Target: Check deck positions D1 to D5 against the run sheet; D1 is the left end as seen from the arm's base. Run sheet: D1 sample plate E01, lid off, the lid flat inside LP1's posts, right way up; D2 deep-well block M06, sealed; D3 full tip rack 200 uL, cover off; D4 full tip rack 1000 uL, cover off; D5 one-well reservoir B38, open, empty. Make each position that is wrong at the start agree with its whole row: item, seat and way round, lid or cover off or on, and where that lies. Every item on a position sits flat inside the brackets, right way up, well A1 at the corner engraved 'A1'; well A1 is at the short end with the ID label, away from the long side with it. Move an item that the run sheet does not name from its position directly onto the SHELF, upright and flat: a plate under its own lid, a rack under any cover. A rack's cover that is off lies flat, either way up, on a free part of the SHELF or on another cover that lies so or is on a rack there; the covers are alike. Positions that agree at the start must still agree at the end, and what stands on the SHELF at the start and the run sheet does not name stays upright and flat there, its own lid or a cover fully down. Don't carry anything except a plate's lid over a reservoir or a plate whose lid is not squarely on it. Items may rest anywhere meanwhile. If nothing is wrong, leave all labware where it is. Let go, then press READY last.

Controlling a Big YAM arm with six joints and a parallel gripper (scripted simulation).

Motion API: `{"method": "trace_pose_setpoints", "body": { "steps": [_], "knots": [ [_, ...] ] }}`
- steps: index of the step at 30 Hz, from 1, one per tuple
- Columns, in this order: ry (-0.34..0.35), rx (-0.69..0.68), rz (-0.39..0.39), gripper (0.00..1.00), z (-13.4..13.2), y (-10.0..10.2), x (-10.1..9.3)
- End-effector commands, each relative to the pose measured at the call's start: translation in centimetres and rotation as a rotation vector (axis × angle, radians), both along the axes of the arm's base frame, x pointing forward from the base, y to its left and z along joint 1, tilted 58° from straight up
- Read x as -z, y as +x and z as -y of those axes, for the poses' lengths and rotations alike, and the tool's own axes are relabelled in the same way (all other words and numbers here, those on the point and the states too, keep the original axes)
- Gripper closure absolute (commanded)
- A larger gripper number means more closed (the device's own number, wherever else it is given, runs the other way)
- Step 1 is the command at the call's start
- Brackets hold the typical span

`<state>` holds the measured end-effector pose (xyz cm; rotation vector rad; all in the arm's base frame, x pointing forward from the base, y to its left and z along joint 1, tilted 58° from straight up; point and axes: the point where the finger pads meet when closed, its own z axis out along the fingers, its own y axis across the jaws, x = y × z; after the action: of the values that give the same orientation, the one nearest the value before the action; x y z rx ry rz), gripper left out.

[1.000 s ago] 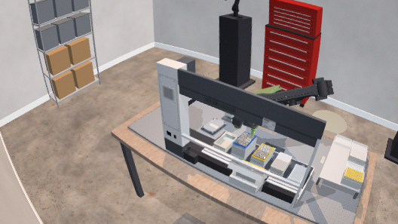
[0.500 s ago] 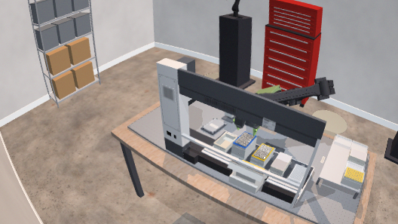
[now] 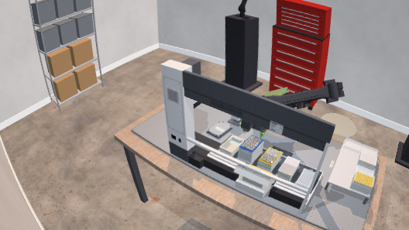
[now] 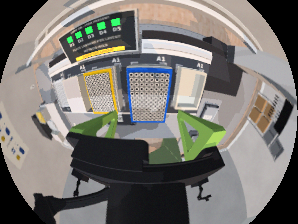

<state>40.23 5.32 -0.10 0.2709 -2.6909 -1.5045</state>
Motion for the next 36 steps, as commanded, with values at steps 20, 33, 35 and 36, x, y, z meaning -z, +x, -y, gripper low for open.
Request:
{"method": "trace_pose_setpoints", "body": {
  "steps": [20,33,35,36],
  "knots": [
    [0.000,0.009,-0.003,0.00,-3.2,-0.2,-6.0],
    [0.001,0.008,0.001,0.00,-6.1,-0.8,-10.8],
    [0.001,0.008,0.002,0.00,-6.5,-0.9,-11.6],
    [0.000,0.008,0.001,0.00,-6.5,-0.9,-11.6]
  ]
}}
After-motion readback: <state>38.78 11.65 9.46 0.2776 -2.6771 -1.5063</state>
